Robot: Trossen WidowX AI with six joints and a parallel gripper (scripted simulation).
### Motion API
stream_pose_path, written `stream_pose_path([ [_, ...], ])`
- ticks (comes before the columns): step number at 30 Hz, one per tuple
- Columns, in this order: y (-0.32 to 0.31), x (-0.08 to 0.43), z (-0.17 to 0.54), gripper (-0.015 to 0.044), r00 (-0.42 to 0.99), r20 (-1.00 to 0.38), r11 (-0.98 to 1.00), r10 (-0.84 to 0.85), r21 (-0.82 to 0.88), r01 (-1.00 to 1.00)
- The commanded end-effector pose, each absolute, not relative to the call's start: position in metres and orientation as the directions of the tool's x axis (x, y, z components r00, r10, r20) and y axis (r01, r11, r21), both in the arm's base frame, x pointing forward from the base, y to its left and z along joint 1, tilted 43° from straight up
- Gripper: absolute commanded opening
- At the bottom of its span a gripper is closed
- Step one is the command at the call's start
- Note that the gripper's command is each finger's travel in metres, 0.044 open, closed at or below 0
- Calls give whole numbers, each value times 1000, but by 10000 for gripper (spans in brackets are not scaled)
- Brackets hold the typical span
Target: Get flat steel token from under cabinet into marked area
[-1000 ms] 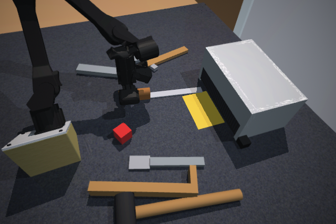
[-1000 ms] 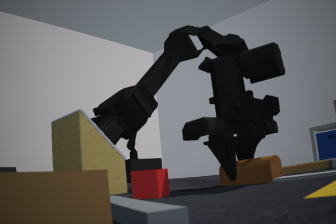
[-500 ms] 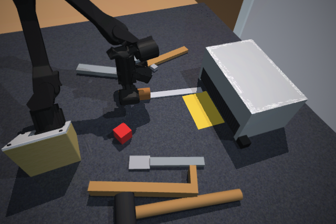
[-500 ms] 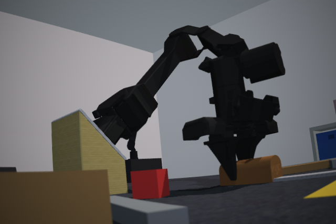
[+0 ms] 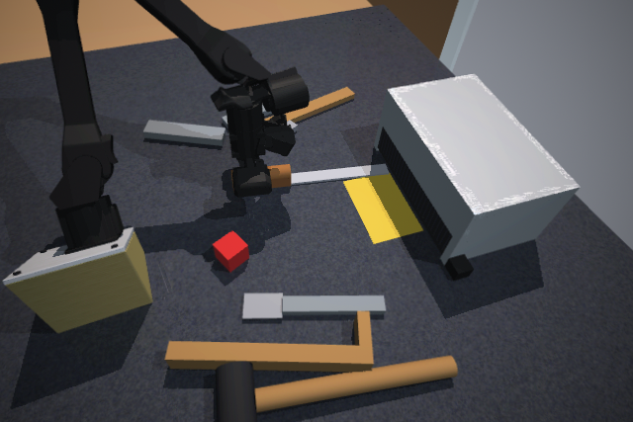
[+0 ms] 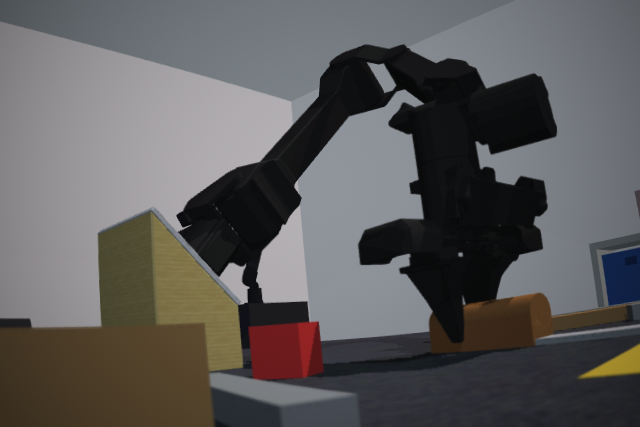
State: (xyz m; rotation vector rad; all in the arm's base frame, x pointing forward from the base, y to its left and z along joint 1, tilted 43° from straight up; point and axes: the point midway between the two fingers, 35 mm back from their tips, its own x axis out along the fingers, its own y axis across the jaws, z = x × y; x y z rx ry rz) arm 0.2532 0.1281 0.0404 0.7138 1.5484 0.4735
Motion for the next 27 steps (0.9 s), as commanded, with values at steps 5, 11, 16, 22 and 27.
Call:
stream_pose_path([
  [5,127,265,40,0,-2,-728,718,686,677,160],
  [11,126,272,39,0,-2,-728,718,686,677,161],
  [16,125,278,38,0,-1,-728,718,686,677,161],
  [22,125,285,38,0,-1,-728,718,686,677,161],
  [27,124,291,37,0,-1,-728,718,686,677,160],
])
